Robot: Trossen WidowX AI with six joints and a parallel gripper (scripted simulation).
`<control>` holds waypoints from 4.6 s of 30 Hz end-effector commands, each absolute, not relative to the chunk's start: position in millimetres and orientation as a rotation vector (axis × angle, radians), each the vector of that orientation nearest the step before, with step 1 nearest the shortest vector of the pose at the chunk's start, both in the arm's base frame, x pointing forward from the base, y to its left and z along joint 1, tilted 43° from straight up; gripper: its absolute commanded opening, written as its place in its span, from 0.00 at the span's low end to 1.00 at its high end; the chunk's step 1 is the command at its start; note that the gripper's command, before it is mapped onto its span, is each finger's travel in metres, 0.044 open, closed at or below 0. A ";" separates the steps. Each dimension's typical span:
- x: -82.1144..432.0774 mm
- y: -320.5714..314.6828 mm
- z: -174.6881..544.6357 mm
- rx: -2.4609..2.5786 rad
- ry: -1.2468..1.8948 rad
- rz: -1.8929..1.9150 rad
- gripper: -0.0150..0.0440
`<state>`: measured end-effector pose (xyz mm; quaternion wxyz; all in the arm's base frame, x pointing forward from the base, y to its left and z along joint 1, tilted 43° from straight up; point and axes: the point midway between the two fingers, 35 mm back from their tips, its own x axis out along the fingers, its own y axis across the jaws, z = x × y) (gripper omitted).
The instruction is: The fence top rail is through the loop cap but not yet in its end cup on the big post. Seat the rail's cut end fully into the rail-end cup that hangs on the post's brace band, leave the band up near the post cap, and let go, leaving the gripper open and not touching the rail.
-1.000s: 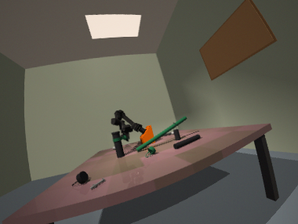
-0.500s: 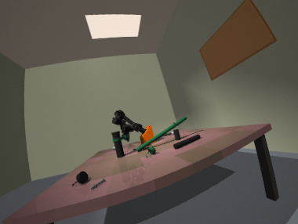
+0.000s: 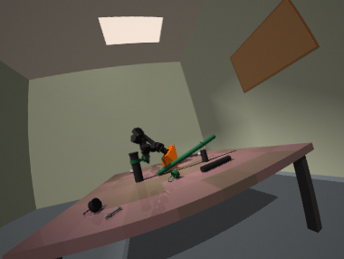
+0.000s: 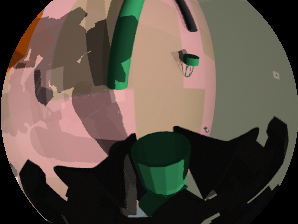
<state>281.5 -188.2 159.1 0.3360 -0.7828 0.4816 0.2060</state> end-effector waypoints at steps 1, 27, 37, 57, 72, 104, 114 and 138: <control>285.5 -187.9 157.0 -2.016 1.270 0.489 0.25; 295.7 -189.0 157.2 -1.961 1.301 0.368 0.25; 292.8 -188.7 157.1 -1.976 1.293 0.402 0.25; 294.4 -189.3 158.9 -1.972 1.294 0.383 0.65; 301.9 -147.9 158.9 -1.957 1.299 0.380 1.00; 313.3 -14.8 138.2 -0.868 1.130 -0.410 1.00; 310.3 13.8 139.4 -0.600 0.985 -0.597 1.00; 310.8 16.7 137.9 -0.568 0.978 -0.621 1.00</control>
